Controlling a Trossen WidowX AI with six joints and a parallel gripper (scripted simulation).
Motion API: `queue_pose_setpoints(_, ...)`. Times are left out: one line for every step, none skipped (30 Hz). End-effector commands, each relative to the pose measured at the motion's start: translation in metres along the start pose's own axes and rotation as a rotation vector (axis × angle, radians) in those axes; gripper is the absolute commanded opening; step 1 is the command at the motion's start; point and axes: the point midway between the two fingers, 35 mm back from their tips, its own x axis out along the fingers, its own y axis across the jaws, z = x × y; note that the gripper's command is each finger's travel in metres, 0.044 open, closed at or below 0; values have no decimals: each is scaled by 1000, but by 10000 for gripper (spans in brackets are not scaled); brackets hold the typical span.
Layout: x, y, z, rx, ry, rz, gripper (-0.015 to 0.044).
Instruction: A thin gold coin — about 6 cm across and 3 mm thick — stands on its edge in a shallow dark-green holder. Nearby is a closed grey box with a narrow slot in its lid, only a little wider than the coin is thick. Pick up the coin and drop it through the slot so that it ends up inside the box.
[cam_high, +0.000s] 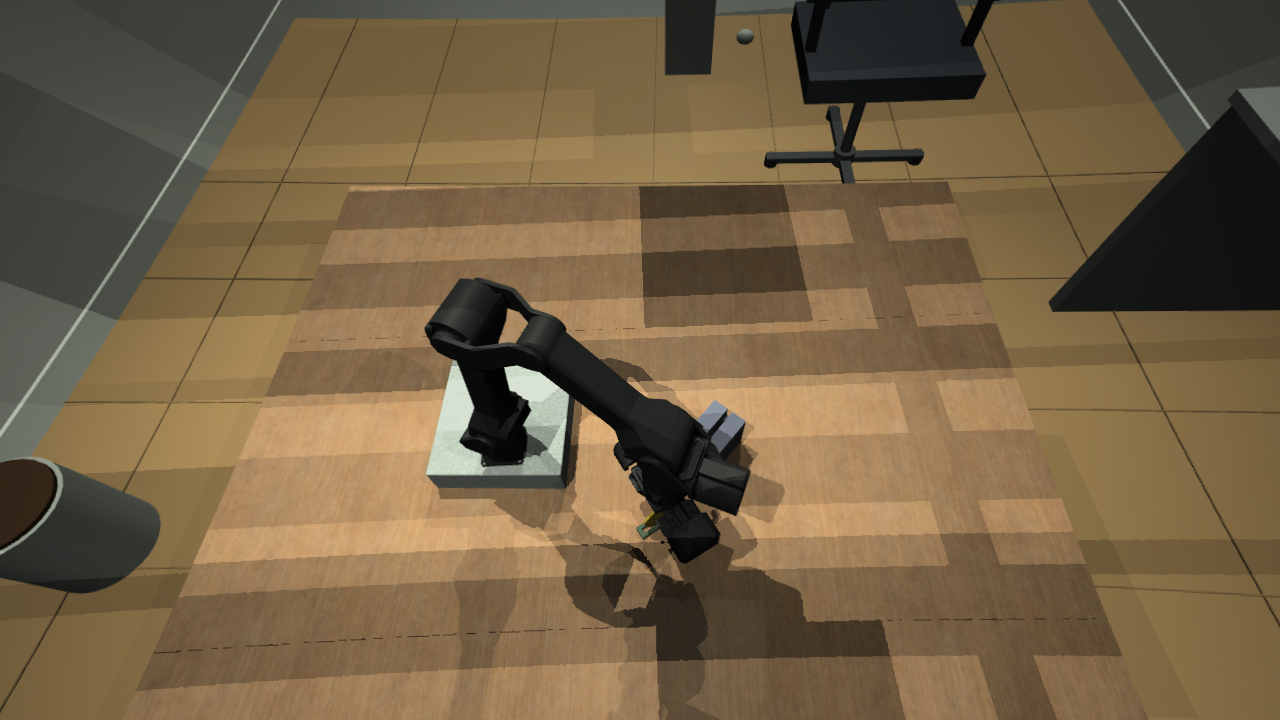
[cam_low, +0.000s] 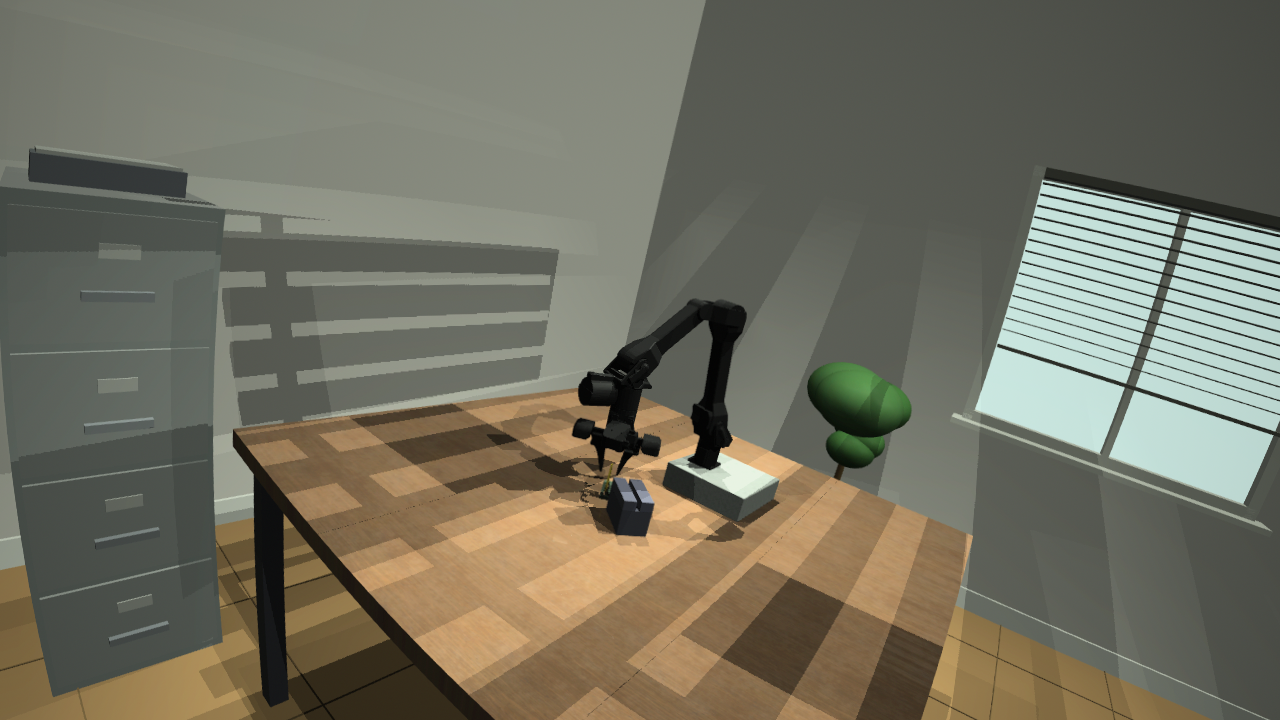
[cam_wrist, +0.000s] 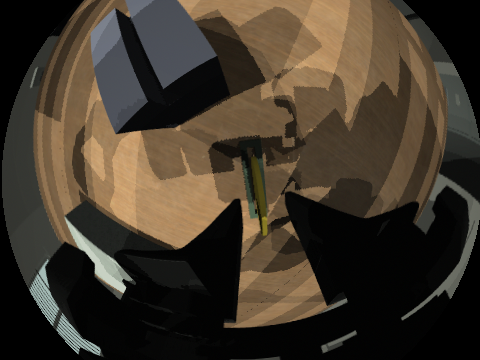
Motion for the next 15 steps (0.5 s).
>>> queue_pose_setpoints(8, 1, -1, -2, 7, 1, 161)
queue_pose_setpoints(9, 1, -1, -2, 7, 1, 161)
queue_pose_setpoints(11, 1, -1, -2, 7, 1, 161)
queue_pose_setpoints(12, 1, -2, -2, 8, 1, 161)
queue_pose_setpoints(14, 1, -2, -2, 8, 1, 161)
queue_pose_setpoints(16, 1, -2, -2, 8, 1, 161)
queue_pose_setpoints(17, 1, -2, -2, 8, 1, 161)
queue_pose_setpoints(19, 1, -2, -2, 8, 1, 161)
queue_pose_setpoints(20, 1, -2, -2, 8, 1, 161)
queue_pose_setpoints(22, 1, -2, -2, 8, 1, 161)
queue_pose_setpoints(23, 1, -2, -2, 8, 1, 161)
queue_pose_setpoints(25, 2, -2, -2, 8, 1, 161)
queue_pose_setpoints(27, 2, -2, -2, 8, 1, 161)
queue_pose_setpoints(28, 2, -2, -2, 8, 1, 161)
queue_pose_setpoints(30, 2, -2, -2, 8, 1, 161)
